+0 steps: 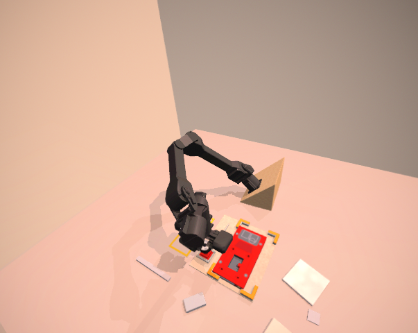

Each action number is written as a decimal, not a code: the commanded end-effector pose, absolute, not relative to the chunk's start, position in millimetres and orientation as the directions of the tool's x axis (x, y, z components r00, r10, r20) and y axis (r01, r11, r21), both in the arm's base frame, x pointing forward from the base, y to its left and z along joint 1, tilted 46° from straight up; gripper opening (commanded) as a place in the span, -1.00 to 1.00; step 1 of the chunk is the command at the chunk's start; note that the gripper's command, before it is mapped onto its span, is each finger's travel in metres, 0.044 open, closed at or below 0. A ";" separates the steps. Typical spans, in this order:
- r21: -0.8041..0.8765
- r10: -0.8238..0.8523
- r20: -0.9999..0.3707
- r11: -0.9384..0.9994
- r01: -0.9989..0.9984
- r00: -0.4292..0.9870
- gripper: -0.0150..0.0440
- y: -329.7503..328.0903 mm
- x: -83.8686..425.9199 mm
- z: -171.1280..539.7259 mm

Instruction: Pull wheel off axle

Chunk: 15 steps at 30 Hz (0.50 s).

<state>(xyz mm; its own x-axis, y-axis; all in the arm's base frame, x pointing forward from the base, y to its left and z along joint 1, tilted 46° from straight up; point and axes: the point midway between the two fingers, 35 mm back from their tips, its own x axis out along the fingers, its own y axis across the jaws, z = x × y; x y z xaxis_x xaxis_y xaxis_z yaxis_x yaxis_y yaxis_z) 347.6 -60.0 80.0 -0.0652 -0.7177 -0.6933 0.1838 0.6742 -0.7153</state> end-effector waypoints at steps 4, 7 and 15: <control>-0.712 -0.716 -0.696 0.677 0.186 -0.057 -0.49 -55.5 349.3 83.0; -0.712 -0.716 -0.696 0.677 0.186 -0.057 -0.49 -54.8 349.4 83.7; -0.712 -0.716 -0.696 0.677 0.186 -0.056 -0.49 -52.9 349.5 85.5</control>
<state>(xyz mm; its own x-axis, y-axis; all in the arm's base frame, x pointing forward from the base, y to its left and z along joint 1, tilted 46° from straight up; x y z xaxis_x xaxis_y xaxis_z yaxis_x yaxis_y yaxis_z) 347.9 -56.3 83.5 -0.0642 -0.7185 -0.6926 0.1828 0.6738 -0.7159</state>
